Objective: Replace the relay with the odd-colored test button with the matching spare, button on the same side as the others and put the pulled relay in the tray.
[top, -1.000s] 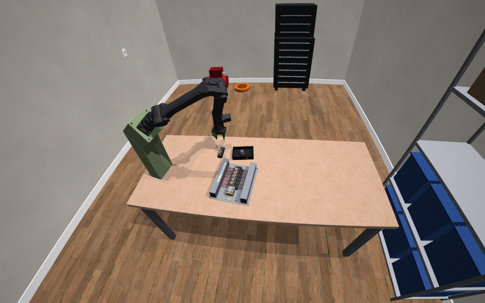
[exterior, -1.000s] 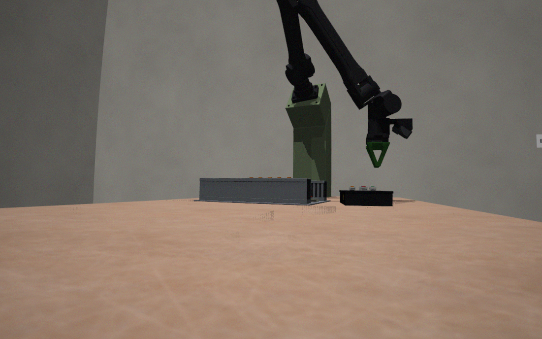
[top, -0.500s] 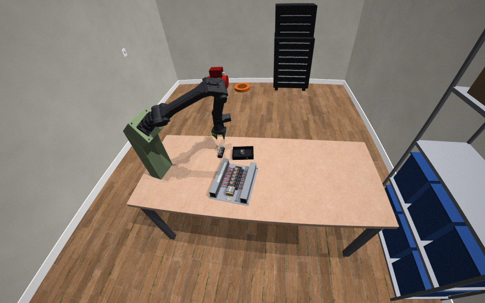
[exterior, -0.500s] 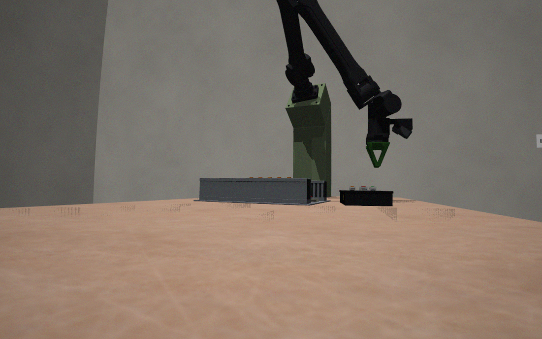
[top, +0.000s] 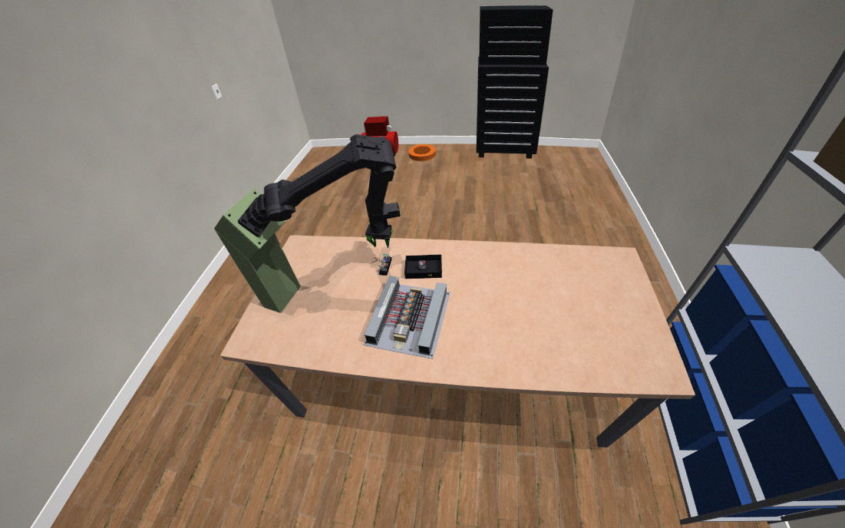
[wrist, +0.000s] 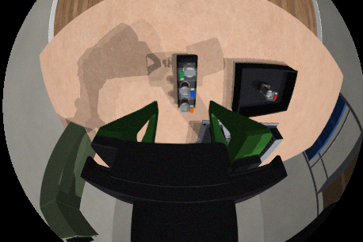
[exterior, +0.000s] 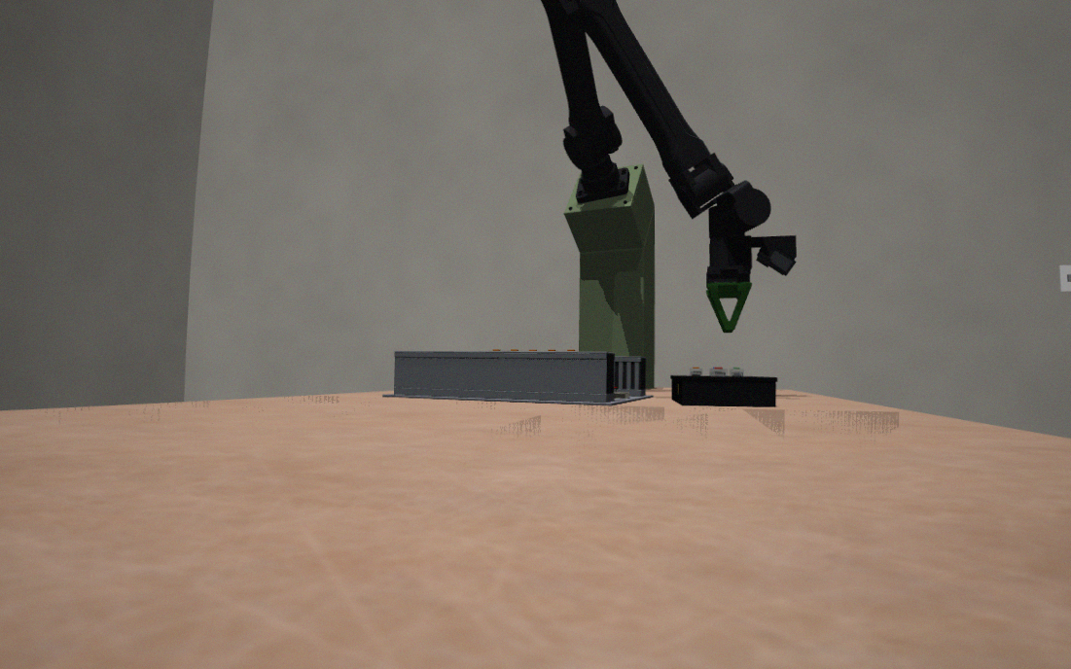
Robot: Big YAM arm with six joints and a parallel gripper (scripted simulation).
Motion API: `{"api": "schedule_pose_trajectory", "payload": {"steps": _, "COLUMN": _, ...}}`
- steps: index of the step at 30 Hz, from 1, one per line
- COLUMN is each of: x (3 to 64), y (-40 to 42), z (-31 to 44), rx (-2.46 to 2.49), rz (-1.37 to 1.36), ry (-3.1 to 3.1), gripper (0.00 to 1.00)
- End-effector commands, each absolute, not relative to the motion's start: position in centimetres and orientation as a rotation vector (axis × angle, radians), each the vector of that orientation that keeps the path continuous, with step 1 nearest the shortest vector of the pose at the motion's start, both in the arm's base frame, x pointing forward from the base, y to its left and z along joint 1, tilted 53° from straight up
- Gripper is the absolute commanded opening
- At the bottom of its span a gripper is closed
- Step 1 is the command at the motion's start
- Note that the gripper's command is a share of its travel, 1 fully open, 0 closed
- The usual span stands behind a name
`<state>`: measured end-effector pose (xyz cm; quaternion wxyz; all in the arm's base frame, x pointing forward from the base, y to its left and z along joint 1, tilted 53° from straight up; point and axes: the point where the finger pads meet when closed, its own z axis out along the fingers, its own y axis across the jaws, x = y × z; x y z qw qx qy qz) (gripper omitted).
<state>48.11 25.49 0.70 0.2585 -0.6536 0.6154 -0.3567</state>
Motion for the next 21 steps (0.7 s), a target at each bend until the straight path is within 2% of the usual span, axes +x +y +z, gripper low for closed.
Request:
{"api": "schedule_pose_trajectory", "payload": {"steps": 1, "x": 48.8, "y": 23.2, "z": 2.1, "rx": -1.75, "rz": -0.984, "ry": 1.659, "gripper": 0.59}}
{"api": "schedule_pose_trajectory", "payload": {"steps": 21, "x": 49.1, "y": 20.0, "z": 2.0, "rx": -1.759, "rz": -0.985, "ry": 1.659, "gripper": 0.59}}
